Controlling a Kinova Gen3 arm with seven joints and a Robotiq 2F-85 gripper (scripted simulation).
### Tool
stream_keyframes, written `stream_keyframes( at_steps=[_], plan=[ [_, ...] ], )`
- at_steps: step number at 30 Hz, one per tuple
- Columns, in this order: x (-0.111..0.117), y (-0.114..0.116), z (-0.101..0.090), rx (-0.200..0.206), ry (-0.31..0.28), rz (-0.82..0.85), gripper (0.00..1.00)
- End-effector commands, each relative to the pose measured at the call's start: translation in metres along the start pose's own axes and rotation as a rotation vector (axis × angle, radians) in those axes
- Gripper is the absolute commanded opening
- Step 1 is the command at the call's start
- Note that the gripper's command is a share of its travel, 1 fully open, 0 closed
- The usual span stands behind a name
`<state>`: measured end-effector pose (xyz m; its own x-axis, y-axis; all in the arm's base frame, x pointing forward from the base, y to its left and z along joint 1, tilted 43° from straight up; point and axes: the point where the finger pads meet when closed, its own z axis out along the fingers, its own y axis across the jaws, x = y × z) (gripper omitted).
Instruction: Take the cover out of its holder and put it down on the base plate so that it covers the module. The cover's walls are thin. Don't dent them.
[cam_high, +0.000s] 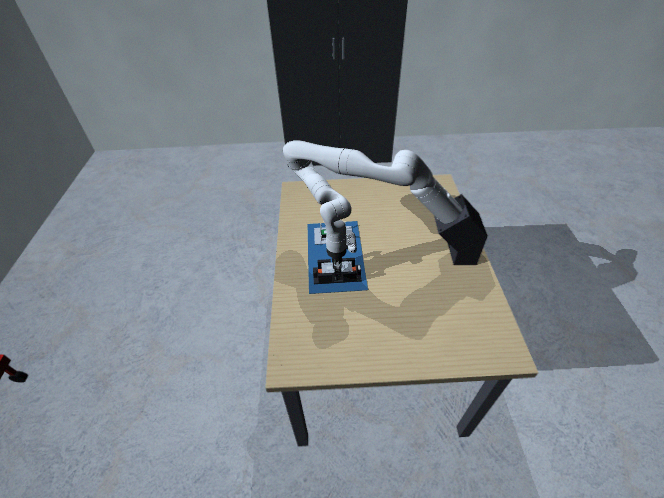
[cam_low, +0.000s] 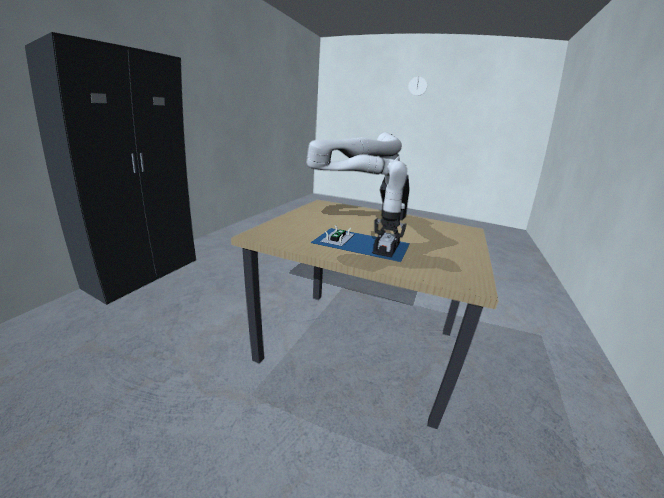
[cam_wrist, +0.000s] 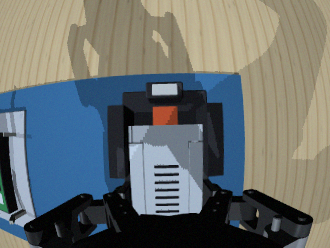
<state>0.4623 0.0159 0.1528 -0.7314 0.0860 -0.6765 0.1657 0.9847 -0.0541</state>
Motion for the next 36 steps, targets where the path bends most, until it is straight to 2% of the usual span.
stream_keyframes(
  at_steps=[1, 12, 13, 36],
  plan=[
    [-0.0003, 0.0001, -0.0003, 0.000, -0.001, 0.000, 0.70],
    [-0.0003, 0.0001, -0.0003, 0.000, -0.001, 0.000, 0.70],
    [-0.0003, 0.0001, -0.0003, 0.000, -0.001, 0.000, 0.00],
    [-0.0004, -0.0003, -0.0004, 0.001, -0.001, -0.001, 0.00]
  ],
)
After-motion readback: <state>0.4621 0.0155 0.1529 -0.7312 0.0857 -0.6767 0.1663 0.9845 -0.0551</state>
